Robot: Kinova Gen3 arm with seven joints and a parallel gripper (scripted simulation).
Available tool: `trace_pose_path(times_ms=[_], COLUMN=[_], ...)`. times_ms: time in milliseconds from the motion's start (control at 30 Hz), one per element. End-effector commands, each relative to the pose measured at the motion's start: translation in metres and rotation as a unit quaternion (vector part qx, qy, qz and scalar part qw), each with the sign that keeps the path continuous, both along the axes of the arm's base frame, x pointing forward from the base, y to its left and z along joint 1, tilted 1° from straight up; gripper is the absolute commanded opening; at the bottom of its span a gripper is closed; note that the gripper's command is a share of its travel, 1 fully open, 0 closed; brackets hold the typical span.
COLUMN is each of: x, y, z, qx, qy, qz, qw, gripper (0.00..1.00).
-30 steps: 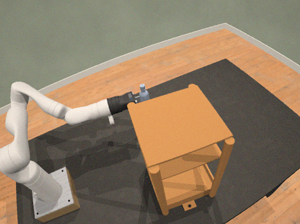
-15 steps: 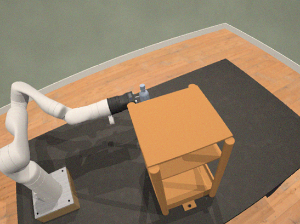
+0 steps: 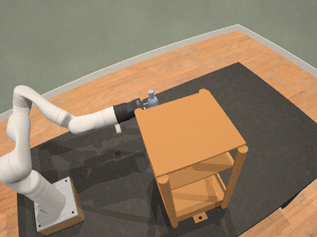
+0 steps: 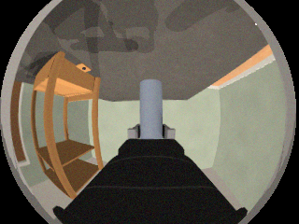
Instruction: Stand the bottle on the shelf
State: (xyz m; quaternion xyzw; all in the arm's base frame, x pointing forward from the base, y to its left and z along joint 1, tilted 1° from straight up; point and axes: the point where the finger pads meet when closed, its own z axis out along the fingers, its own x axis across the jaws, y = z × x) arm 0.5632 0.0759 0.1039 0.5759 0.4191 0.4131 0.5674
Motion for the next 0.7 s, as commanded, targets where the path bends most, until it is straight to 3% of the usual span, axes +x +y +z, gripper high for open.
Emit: trace_pose_path(times_ms=[0,667], x=[-0.002,-0.017], y=[-0.007,-0.054], z=[0.000,0.000], qx=[0.001,0.002], qy=[0.000,0.001], qz=[0.000,-0.001], qw=[1.000,1.000], gripper=[0.00,0.00])
